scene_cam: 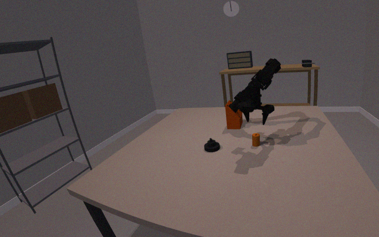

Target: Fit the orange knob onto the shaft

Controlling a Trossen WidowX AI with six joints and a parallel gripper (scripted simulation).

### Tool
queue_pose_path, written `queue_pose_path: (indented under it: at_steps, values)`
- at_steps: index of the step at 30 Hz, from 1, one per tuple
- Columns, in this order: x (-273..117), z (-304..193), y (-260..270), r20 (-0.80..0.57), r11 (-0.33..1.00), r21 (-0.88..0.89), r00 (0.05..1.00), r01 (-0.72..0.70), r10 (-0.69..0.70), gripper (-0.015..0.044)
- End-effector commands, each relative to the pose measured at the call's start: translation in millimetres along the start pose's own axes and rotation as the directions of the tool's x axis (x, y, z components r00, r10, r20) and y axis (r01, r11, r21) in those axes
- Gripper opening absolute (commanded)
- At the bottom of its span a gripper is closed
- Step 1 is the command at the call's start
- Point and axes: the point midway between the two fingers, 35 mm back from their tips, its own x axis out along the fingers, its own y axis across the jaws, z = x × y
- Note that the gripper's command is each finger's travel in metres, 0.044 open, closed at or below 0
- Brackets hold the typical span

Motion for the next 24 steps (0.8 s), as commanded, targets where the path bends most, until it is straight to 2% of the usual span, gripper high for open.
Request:
queue_pose_path:
  at_steps: [1,14,18,24]
  values:
    - [-0.3,-0.5,1.5,0.000,0.916,-0.401,1.000,-0.006,0.006,0.0440]
    - [-0.3,-0.5,1.5,0.000,0.916,-0.401,1.000,-0.006,0.006,0.0440]
    - [31.7,-0.5,2.0,0.000,0.916,-0.401,1.000,-0.007,0.008,0.0440]
    - [35.7,-0.7,2.0,0.000,0.916,-0.401,1.000,-0.007,0.008,0.0440]
